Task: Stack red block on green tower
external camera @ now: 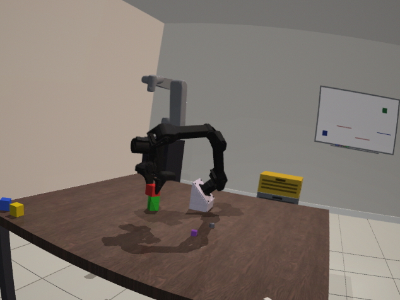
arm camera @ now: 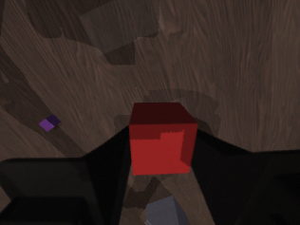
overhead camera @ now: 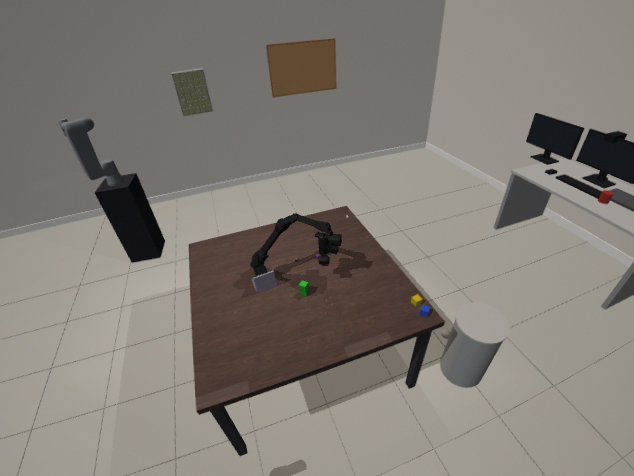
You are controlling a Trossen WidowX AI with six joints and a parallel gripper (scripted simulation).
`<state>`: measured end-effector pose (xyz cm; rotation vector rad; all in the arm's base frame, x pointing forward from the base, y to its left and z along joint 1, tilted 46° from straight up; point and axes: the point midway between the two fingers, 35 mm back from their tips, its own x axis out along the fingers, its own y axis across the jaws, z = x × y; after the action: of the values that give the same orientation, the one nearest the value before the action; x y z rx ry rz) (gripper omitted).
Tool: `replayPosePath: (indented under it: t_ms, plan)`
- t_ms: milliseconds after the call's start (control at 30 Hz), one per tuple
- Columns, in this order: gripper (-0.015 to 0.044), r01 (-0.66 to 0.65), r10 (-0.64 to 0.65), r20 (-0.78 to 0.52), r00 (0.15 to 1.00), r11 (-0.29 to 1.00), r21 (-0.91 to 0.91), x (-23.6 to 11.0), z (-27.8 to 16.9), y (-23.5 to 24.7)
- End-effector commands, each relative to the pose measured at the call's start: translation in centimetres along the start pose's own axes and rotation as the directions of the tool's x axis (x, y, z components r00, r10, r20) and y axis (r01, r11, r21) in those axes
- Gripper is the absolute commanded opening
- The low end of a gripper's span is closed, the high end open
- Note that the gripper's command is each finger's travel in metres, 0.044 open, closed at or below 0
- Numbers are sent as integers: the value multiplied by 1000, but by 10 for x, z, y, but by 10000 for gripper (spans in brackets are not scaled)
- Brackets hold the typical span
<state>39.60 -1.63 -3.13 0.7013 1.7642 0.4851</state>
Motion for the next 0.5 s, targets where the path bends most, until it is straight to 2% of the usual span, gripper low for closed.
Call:
replayPosePath:
  t_ms: [0, 467]
  plan:
    - [0, 5, -5, 4, 1000, 1000, 0, -4, -6, -13]
    - [0, 18, -18, 8, 1000, 1000, 6, -11, -56, -82]
